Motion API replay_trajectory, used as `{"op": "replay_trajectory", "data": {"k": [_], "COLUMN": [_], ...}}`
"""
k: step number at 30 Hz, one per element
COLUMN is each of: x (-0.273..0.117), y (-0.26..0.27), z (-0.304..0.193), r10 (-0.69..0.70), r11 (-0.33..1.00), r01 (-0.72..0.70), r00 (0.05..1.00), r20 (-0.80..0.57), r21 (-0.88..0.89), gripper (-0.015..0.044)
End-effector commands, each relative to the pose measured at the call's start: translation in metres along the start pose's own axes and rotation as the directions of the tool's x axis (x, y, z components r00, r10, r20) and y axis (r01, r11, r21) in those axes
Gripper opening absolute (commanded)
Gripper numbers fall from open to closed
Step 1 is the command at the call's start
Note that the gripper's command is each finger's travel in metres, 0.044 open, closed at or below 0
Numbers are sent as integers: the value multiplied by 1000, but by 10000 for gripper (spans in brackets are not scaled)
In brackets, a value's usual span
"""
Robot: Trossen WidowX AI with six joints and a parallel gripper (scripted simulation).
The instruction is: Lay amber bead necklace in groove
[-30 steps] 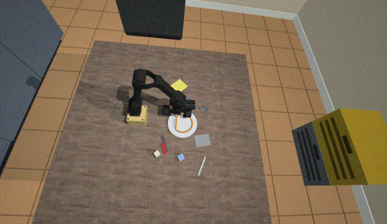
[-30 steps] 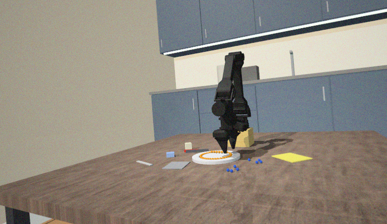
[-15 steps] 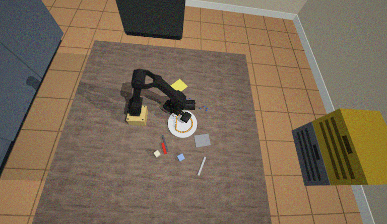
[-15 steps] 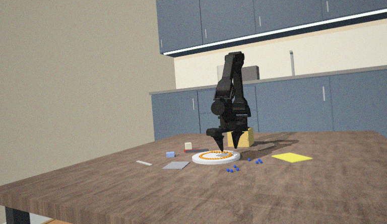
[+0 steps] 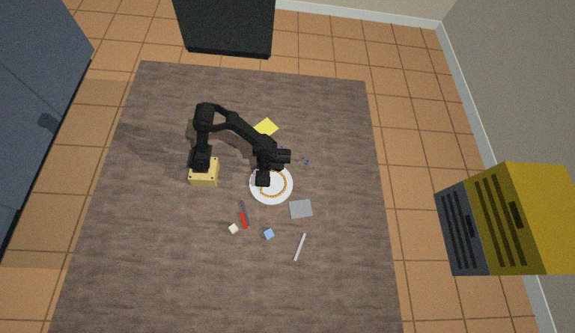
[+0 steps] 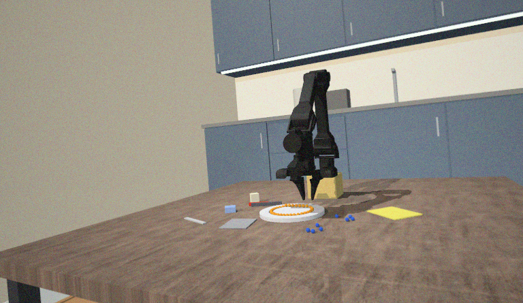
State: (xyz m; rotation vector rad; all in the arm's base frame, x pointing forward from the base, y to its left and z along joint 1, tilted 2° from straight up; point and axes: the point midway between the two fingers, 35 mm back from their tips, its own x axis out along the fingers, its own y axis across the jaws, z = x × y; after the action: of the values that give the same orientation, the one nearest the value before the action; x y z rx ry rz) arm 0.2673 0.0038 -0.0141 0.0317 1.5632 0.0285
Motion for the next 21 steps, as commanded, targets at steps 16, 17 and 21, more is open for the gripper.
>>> {"op": "replay_trajectory", "data": {"k": [16, 17, 21], "x": [-18, -18, -18], "y": [-6, -6, -6], "z": [1, 1, 1], "r10": [2, 2, 2], "r11": [66, 66, 66], "r01": [-4, -4, -4], "r00": [1000, 1000, 1000], "r20": [4, 4, 4], "r21": [998, 998, 998], "gripper": [120, 120, 120]}}
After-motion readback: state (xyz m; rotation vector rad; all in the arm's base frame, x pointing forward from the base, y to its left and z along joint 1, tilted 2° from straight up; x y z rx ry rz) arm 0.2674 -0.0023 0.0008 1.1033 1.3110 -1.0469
